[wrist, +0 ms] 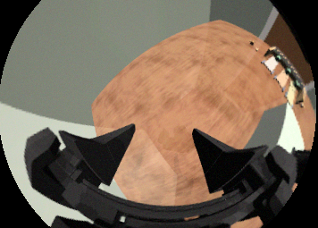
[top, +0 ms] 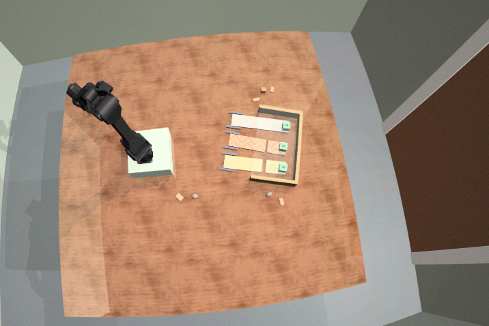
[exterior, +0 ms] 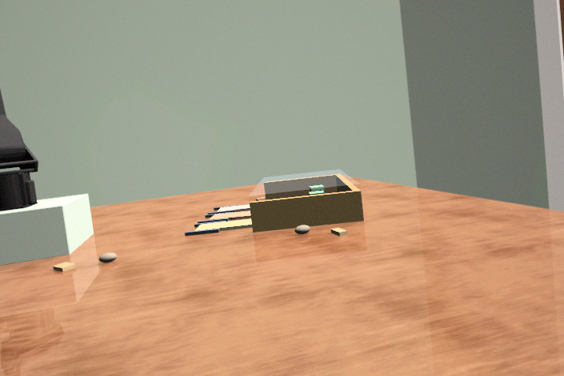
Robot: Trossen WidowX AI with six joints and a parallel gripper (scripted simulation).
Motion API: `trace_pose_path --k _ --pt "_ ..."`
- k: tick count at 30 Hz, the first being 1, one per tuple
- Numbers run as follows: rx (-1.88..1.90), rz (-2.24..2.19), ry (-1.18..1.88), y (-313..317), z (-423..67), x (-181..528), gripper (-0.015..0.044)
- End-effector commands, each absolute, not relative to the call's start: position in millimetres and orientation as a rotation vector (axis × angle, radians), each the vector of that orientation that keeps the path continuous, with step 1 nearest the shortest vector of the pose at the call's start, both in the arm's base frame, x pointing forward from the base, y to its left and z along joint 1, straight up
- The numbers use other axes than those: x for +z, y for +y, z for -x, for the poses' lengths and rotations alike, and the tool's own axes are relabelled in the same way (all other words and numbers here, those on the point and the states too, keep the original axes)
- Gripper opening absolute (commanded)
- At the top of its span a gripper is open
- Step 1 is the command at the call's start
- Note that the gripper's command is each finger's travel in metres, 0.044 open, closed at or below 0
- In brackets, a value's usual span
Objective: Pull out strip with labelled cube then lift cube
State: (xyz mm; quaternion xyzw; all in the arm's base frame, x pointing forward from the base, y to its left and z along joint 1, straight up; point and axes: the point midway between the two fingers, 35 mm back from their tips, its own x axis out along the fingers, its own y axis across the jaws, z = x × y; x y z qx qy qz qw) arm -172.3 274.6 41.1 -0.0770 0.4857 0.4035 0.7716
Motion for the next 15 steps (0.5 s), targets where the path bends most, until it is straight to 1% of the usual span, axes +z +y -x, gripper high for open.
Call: trace_pose_path --k 1,8,15 --pt "0.812 0.141 1.058 298.5 123.4 48.8 0.0400" --pt "0.706 0.078 1.050 321.2 27.0 62.3 0.0400" --pt "0.603 0.011 1.015 313.5 -71.9 75.2 0.0400"
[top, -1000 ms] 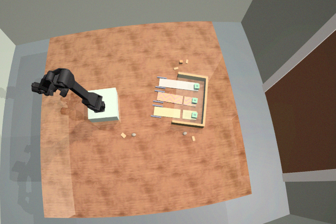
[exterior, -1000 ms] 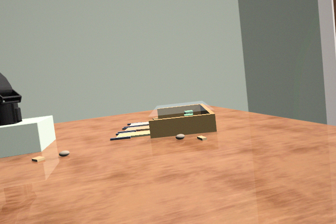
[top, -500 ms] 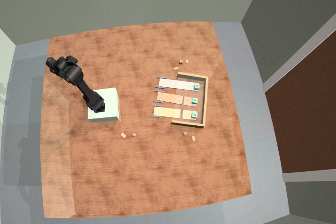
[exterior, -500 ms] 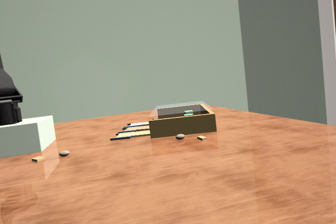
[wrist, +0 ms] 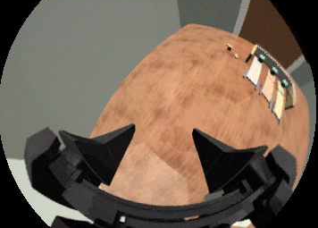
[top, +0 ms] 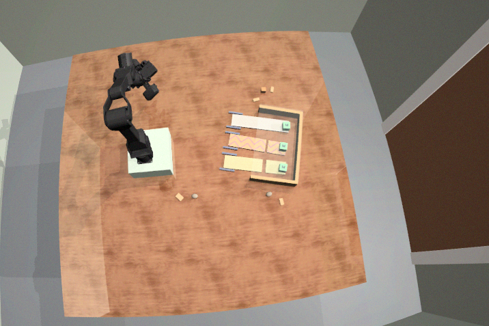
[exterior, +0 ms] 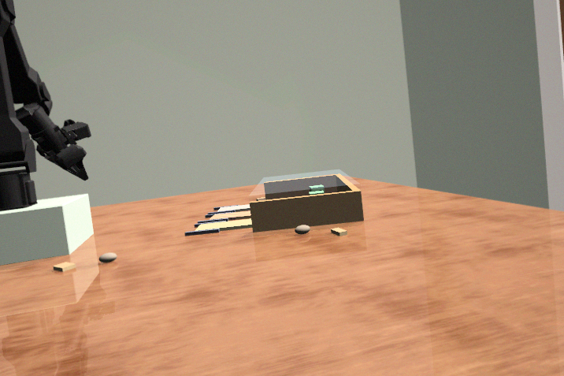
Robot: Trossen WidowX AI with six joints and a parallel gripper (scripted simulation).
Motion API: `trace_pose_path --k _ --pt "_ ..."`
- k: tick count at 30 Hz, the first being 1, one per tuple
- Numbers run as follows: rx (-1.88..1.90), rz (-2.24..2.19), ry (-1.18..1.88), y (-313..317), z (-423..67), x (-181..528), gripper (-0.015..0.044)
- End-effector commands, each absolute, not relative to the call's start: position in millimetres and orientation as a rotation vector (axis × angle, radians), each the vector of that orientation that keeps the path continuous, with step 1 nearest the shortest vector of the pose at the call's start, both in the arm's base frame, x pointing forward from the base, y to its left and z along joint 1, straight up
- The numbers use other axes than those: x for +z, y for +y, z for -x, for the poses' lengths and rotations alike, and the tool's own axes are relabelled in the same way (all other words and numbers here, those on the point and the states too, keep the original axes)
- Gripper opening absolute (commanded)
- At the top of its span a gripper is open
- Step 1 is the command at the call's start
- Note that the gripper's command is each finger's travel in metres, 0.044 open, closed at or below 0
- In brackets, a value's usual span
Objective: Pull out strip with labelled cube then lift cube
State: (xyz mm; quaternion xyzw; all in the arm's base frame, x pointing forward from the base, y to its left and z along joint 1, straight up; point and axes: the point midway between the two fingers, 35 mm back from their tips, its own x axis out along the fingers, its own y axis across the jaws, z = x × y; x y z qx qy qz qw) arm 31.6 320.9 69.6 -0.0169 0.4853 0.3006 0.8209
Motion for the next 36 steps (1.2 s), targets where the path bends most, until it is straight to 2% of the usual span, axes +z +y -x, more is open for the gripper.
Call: trace_pose_path --k 1,11,19,29,36 --pt "0.589 0.002 1.007 309.9 -85.7 77.2 0.0400" --pt "0.439 -0.066 0.890 242.2 -208.2 97.8 0.0400" --pt "0.293 -0.070 0.760 154.2 -276.0 115.5 0.0400" --pt "0.066 0.008 0.596 24.7 -308.8 138.3 0.0400" --pt "0.048 0.017 0.585 15.8 -308.9 139.8 0.0400"
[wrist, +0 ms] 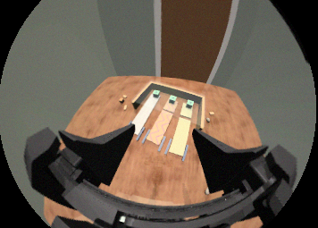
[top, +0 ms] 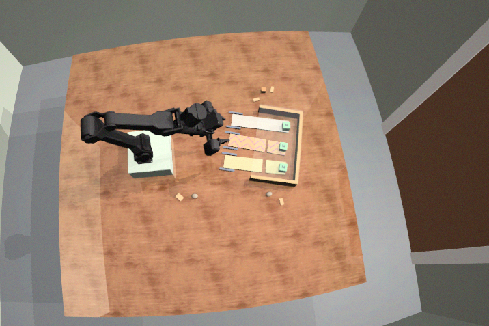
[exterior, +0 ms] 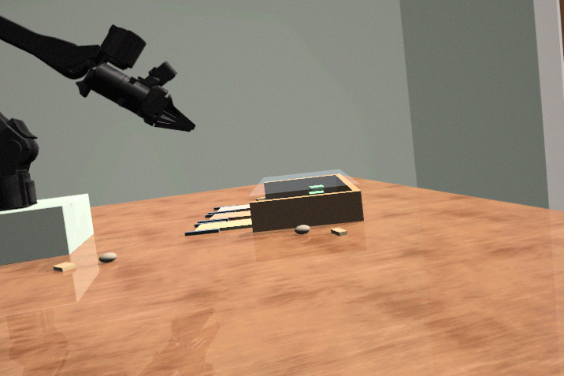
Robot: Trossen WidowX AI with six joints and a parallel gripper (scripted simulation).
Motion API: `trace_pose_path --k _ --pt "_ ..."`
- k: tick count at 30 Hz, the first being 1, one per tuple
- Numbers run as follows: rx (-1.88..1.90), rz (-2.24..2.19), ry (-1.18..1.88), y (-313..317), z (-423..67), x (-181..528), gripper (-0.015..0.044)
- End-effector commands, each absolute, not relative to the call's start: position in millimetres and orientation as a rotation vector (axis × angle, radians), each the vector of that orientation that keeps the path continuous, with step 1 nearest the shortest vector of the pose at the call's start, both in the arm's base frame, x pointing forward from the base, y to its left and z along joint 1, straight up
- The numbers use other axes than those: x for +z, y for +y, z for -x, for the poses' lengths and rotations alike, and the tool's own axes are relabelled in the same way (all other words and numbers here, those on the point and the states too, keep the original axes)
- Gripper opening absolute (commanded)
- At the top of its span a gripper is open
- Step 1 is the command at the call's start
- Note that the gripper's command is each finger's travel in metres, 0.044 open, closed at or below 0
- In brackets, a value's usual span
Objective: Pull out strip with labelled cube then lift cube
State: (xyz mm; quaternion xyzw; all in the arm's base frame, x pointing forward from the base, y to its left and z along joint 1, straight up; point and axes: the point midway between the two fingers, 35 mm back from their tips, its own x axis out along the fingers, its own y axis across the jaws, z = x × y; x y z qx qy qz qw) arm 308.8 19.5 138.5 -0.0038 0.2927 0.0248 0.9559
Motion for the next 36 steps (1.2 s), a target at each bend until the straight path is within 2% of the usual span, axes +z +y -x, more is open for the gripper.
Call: trace_pose_path --k 1,7,22,32,36 --pt "0.048 0.017 0.585 15.8 -308.9 139.8 0.0400" --pt "0.048 0.017 0.585 15.8 -308.9 139.8 0.0400" --pt "0.005 -0.171 1.103 77.2 -382.8 109.8 0.0006" --pt "-0.154 -0.216 1.469 130.5 -409.5 51.3 0.0000" --pt "-0.187 -0.215 1.519 138.1 -410.3 40.6 0.0000"
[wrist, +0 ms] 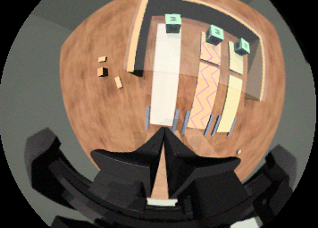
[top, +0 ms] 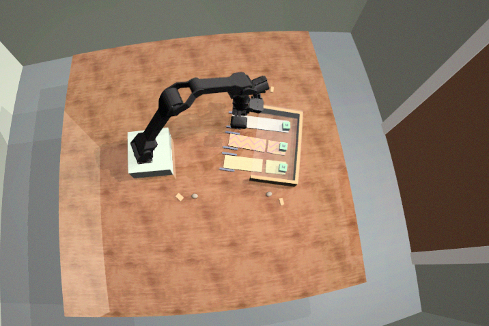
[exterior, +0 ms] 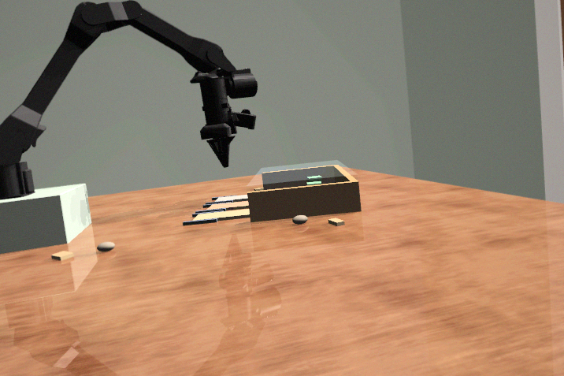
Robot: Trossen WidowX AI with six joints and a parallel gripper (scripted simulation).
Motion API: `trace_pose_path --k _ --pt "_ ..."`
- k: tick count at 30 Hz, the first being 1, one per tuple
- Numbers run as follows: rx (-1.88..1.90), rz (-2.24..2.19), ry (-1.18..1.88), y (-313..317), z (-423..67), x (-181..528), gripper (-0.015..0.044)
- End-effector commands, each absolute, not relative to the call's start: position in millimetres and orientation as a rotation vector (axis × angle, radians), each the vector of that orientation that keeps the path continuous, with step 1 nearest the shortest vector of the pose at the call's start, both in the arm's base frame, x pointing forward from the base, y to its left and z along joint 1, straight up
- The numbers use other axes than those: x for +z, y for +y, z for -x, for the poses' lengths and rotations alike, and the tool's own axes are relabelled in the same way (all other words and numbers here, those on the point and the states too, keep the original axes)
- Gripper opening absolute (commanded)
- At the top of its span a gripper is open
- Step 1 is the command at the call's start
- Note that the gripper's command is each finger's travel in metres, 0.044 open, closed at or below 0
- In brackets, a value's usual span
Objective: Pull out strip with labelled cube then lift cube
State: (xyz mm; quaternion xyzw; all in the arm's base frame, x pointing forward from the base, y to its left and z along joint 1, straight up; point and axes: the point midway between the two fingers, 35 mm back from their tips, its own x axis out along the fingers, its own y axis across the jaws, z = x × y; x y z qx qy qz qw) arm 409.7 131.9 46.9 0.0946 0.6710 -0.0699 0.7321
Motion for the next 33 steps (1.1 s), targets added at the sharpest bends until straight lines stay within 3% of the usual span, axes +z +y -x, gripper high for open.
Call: trace_pose_path --k 1,33 --pt "-0.187 -0.215 1.519 138.1 -410.3 40.6 0.0000" --pt "-0.186 -0.214 1.520 137.7 -410.7 -4.1 0.0000"
